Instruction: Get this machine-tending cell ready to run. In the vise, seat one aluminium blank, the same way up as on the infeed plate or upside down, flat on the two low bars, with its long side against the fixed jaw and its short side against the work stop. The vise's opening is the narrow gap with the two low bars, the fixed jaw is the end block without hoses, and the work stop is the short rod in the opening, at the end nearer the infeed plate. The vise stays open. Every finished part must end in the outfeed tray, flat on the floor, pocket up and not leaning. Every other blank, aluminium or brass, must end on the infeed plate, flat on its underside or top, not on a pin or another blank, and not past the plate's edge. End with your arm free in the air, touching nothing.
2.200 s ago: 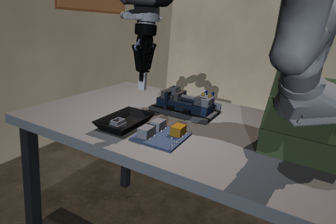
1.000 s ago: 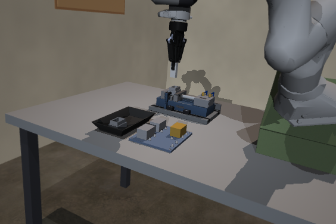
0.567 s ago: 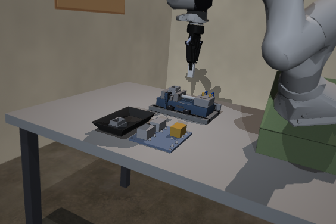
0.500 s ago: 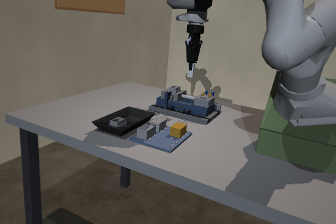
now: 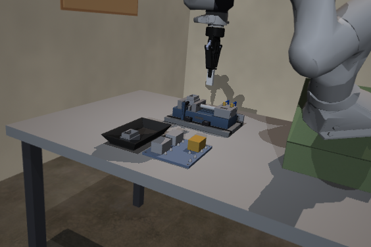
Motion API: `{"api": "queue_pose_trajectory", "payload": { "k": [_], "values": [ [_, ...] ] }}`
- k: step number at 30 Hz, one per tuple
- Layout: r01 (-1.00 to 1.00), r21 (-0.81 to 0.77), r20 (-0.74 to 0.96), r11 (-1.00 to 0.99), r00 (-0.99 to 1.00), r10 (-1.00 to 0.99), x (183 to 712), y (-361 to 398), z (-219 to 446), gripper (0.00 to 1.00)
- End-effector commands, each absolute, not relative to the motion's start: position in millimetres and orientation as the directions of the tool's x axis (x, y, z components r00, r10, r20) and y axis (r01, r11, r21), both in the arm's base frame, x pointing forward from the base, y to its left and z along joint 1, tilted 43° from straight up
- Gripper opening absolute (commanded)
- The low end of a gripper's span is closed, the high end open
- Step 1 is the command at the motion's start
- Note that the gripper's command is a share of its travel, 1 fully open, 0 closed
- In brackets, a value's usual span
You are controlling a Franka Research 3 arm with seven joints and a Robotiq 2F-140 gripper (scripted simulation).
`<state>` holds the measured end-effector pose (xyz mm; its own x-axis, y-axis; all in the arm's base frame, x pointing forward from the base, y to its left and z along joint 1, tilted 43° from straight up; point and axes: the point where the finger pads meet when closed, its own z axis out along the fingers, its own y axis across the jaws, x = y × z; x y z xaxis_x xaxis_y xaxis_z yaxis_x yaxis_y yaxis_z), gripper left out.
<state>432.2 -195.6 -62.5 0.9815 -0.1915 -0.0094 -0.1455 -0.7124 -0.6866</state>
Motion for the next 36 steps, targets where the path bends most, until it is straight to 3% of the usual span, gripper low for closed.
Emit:
{"api": "queue_pose_trajectory", "payload": {
  "k": [1,15,19,36],
  "values": [
    [-0.127,-0.683,0.005,-0.719,0.984,-0.178,432.9,-197.1,-62.9,0.0],
    [-0.137,-0.684,-0.002,-0.717,0.983,-0.186,433.4,-197.3,-63.0,0.0],
    [-0.313,-0.674,-0.125,-0.669,0.941,-0.314,442.1,-201.7,-64.9,0.0],
    [-0.546,-0.62,-0.295,-0.563,0.827,-0.478,454.7,-207.6,-67.5,0.0]
  ]
}}
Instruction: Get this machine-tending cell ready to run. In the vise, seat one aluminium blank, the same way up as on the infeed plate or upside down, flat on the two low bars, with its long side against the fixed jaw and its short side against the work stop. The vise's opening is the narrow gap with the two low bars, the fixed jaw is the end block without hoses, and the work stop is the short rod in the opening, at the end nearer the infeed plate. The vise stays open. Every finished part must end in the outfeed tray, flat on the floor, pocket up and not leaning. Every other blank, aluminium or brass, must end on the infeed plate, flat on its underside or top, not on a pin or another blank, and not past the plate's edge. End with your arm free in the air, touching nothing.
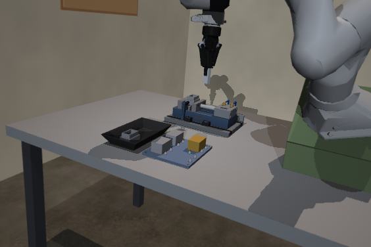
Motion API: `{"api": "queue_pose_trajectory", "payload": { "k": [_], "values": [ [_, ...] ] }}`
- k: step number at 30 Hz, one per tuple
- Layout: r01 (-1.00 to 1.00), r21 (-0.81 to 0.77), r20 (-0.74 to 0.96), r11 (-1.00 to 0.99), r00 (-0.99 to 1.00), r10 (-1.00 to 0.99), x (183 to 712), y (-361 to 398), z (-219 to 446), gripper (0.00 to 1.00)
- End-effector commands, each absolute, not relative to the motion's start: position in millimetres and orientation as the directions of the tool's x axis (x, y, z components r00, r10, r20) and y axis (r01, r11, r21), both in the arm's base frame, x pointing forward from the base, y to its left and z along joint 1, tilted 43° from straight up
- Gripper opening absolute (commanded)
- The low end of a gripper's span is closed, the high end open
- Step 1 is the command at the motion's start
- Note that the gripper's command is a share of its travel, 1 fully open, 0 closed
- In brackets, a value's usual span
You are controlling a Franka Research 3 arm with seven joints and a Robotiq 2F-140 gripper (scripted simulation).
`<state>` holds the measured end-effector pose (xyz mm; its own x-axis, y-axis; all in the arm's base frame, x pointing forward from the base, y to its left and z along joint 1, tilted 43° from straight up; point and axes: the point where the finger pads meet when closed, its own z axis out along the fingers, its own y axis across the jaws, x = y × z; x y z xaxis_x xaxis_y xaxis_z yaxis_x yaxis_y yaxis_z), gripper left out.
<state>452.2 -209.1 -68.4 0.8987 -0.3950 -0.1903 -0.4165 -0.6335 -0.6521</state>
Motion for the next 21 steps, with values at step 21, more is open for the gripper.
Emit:
{"api": "queue_pose_trajectory", "payload": {
  "k": [21],
  "values": [
    [-0.778,-0.498,-0.474,-0.384,0.615,-0.63,470.0,-214.1,-70.4,0.0]
  ]
}}
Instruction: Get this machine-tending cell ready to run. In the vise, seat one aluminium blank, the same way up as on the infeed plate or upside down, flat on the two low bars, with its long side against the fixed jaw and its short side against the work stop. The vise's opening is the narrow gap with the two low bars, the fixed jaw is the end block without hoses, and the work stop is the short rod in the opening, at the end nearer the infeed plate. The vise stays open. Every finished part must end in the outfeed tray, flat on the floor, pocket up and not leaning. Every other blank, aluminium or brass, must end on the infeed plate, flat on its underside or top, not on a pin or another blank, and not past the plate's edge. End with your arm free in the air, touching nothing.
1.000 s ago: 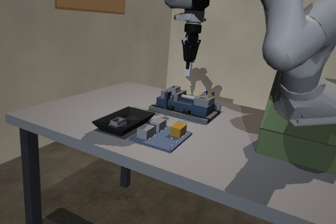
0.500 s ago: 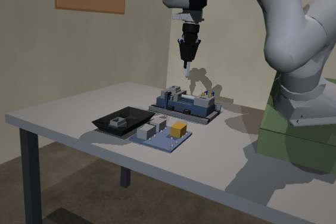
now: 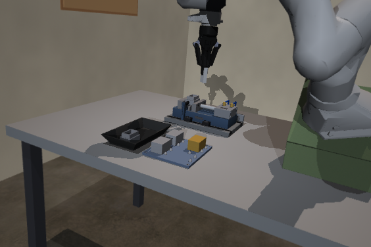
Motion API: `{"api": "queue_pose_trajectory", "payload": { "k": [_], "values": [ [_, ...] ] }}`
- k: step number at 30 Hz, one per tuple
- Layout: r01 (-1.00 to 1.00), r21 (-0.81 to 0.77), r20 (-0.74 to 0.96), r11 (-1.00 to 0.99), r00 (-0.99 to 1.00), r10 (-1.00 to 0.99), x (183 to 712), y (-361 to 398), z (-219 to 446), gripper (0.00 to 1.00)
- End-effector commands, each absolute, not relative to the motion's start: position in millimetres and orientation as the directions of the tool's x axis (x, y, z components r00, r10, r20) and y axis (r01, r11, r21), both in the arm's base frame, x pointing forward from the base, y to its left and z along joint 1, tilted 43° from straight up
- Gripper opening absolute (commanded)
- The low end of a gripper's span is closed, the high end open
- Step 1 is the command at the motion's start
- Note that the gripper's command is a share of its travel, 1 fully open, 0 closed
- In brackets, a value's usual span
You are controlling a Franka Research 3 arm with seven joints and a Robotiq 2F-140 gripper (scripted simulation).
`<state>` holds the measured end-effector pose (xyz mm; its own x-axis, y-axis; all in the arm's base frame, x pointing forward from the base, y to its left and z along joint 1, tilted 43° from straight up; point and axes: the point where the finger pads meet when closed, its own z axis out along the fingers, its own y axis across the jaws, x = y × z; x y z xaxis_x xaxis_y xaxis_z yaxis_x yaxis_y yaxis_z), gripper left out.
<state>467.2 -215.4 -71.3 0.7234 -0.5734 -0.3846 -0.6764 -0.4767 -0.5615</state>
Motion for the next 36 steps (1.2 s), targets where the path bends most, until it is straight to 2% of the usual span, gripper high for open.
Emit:
{"api": "queue_pose_trajectory", "payload": {
  "k": [1,36],
  "values": [
    [-0.787,-0.491,-0.482,-0.374,0.603,-0.636,470.7,-214.3,-70.6,0.0],
    [-0.984,-0.179,-0.662,-0.005,0.124,-0.739,496.4,-222.9,-74.8,0.0]
  ]
}}
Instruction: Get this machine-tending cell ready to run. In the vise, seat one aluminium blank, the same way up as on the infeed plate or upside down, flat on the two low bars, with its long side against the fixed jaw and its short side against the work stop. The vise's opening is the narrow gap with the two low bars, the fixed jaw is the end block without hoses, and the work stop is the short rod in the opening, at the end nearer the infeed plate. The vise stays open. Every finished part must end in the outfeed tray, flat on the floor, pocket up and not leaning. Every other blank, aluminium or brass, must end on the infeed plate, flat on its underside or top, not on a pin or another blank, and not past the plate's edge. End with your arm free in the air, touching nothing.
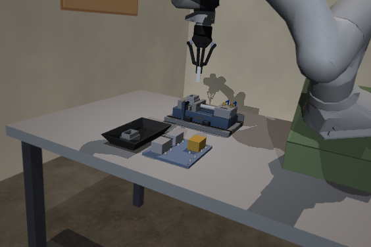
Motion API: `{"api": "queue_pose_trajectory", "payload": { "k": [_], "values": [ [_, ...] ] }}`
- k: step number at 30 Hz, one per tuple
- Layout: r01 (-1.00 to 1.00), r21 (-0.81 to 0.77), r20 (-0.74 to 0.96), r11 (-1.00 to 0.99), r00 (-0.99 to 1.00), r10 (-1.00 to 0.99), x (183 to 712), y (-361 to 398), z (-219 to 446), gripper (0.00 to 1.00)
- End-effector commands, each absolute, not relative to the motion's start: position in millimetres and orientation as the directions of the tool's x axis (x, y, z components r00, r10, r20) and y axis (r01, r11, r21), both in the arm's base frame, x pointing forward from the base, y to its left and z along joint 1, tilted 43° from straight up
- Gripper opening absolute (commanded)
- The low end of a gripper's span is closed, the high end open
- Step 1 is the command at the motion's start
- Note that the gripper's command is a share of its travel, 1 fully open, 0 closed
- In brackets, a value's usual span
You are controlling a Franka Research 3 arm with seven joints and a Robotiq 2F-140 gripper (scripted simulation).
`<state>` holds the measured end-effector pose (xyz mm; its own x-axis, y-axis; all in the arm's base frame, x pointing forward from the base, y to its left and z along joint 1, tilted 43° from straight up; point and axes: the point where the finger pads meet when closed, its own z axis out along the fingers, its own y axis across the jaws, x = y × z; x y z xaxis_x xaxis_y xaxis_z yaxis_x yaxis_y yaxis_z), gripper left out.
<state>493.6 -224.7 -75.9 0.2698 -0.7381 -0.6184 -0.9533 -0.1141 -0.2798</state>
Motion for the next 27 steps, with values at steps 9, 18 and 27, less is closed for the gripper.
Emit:
{"api": "queue_pose_trajectory", "payload": {
  "k": [9,18,27],
  "values": [
    [-0.992,-0.086,-0.679,0.094,-0.011,-0.734,503.2,-224.5,-75.7,0.0],
    [-0.986,-0.015,-0.684,0.168,-0.113,-0.721,508.3,-225.6,-76.4,0.0],
    [-0.986,-0.015,-0.684,0.168,-0.113,-0.721,508.3,-225.6,-76.4,0.4]
  ]
}}
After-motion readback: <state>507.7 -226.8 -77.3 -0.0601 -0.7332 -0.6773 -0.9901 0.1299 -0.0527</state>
